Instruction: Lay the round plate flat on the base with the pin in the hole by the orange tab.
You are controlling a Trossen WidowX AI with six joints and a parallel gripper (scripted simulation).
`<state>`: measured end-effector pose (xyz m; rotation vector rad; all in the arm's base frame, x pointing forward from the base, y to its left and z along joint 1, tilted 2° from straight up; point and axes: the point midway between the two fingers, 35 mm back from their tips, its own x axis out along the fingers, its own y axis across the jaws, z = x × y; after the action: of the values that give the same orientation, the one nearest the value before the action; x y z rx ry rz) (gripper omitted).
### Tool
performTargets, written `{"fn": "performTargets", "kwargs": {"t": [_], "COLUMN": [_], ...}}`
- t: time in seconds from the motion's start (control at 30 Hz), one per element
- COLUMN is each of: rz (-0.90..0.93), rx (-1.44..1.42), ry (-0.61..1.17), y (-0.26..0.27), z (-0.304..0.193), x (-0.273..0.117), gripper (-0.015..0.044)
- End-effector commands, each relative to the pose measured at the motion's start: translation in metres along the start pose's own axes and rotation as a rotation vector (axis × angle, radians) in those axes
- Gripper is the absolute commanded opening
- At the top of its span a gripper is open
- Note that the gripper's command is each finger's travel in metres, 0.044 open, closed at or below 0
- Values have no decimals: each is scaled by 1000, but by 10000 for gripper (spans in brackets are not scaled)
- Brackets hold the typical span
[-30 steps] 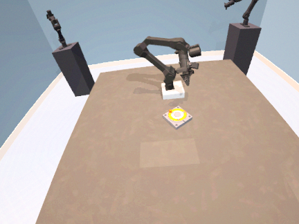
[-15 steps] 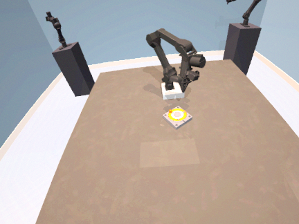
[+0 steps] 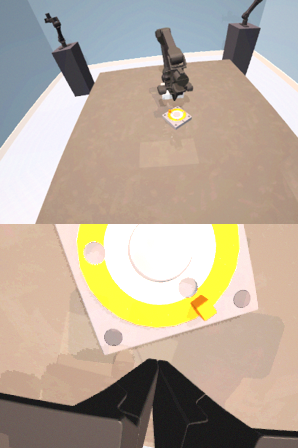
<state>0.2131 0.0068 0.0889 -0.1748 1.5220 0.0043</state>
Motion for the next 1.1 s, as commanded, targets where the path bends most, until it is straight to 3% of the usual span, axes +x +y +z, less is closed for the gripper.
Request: {"fn": "performTargets", "kwargs": {"t": [0.0, 0.23, 0.57, 1.07], "rz": [57, 68, 68, 67], "rx": [126, 151, 151, 151], "ry": [37, 43, 44, 43], "y": [-21, -25, -20, -32], "z": [8, 8, 6, 15], "x": [9, 14, 58, 60], "gripper": [0, 0, 0, 0]}}
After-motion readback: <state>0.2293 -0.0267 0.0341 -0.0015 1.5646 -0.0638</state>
